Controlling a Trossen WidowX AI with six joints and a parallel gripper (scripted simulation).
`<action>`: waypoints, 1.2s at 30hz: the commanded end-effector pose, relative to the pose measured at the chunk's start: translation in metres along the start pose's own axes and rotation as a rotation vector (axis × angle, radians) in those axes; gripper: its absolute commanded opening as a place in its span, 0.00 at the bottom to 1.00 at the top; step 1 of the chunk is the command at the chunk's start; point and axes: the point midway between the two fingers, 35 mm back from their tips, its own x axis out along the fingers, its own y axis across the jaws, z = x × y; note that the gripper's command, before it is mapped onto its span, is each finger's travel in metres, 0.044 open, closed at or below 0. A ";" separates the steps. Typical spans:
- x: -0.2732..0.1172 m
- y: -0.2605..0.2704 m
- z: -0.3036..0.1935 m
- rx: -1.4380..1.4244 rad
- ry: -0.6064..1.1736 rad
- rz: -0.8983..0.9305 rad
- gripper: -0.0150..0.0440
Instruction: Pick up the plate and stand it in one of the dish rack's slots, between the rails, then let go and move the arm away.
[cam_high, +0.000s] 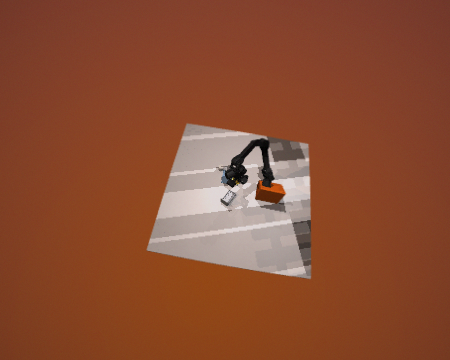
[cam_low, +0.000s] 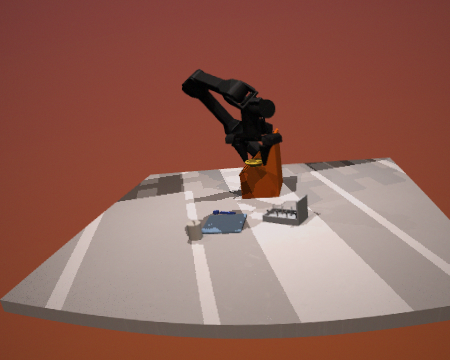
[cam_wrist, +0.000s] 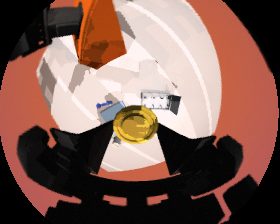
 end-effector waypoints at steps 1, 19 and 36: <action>0.001 0.000 0.004 -0.061 -0.004 0.001 0.25; 0.044 -0.003 0.018 0.087 -0.272 -0.099 0.25; 0.087 -0.009 0.032 0.308 -0.580 -0.290 0.25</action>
